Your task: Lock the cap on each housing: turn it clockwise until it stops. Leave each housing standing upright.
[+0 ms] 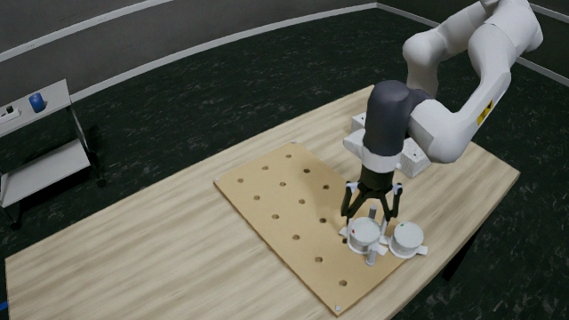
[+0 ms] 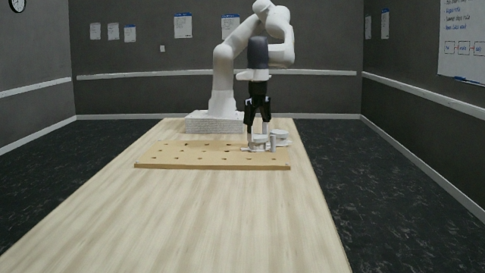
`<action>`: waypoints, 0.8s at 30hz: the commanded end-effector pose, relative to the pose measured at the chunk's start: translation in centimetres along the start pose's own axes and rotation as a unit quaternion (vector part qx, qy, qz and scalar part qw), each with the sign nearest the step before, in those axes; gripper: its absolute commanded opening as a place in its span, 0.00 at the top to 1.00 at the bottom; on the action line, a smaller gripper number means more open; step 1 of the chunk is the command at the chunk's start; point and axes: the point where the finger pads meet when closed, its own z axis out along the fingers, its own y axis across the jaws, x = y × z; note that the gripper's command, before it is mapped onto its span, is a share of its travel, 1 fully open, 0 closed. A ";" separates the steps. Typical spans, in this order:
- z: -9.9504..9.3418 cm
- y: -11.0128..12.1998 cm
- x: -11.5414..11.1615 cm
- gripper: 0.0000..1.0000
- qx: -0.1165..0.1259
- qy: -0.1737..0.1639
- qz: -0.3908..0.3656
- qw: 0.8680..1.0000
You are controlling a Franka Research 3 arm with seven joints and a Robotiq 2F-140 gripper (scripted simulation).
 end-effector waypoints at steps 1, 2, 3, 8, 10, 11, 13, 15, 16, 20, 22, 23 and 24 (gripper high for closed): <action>0.0 0.2 -0.1 0.90 -0.001 0.002 0.081 0.997; 0.0 0.2 -0.1 0.90 -0.001 0.002 0.094 0.996; 0.0 0.2 -0.1 0.90 -0.001 0.002 0.106 0.994; 0.0 0.2 -0.1 0.90 -0.001 0.002 0.135 0.991; 0.0 0.2 -0.1 0.90 -0.001 0.002 0.147 0.989; 0.0 0.2 -0.1 0.90 -0.001 0.002 0.151 0.989; 0.0 0.2 -0.1 0.90 -0.001 0.002 0.155 0.988; 0.0 0.2 -0.1 0.90 -0.001 0.002 0.156 0.988; 0.0 0.2 -0.1 0.90 -0.001 0.002 0.156 0.988; 0.0 0.2 -0.1 0.90 -0.001 0.002 0.164 0.986; 0.0 0.2 -0.1 0.90 -0.001 0.002 0.164 0.986; 0.0 0.2 -0.1 0.90 -0.001 0.002 0.170 0.986; 0.0 0.2 -0.1 0.90 -0.001 0.002 0.176 0.984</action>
